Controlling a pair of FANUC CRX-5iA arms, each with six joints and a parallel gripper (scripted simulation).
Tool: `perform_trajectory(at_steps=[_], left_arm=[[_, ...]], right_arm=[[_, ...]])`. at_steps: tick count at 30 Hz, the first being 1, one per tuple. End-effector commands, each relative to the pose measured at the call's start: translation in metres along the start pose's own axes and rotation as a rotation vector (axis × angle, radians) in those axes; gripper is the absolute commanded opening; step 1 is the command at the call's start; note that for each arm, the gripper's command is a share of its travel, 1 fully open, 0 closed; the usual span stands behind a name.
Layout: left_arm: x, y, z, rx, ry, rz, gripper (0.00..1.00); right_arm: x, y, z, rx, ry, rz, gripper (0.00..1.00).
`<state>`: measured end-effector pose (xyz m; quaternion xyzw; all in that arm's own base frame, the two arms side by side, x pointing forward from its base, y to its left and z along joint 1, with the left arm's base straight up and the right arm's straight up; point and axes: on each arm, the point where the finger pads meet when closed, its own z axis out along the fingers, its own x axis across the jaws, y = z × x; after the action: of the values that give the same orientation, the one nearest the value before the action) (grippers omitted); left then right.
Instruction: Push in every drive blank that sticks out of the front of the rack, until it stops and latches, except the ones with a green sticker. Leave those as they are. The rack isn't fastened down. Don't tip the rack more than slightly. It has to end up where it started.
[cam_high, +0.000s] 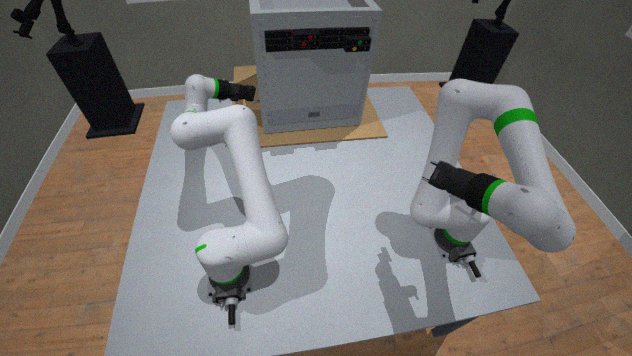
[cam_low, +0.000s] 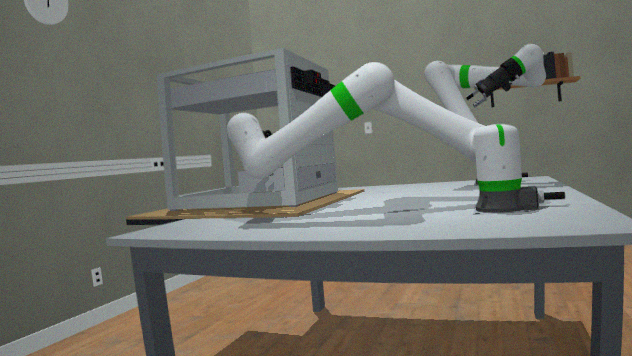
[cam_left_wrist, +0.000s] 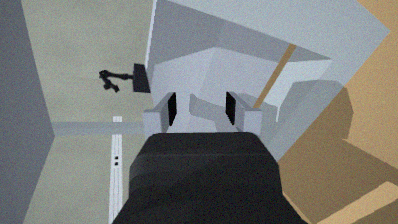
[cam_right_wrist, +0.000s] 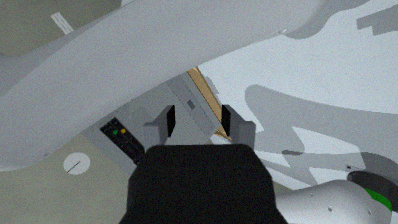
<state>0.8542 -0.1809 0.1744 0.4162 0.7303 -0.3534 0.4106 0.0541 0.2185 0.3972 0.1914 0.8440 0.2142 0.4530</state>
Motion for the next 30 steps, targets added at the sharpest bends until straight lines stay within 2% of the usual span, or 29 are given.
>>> perform_trajectory(at_steps=[1,22,26,30], left_arm=[[-0.002,0.0,-0.001,-0.001,-0.001,0.002,1.0],[-0.001,0.002,-0.006,-0.006,0.002,0.003,1.0],[0.004,0.009,-0.03,-0.026,0.015,0.008,1.0],[0.015,0.023,-0.081,-0.069,0.046,0.015,1.0]], right_arm=[[0.0,0.0,0.0,0.0,0.0,0.001,1.0],[0.0,0.0,0.0,0.0,0.0,0.001,1.0],[0.0,0.0,0.0,0.0,0.0,0.001,1.0],[0.0,0.0,0.0,0.0,0.0,0.001,1.0]])
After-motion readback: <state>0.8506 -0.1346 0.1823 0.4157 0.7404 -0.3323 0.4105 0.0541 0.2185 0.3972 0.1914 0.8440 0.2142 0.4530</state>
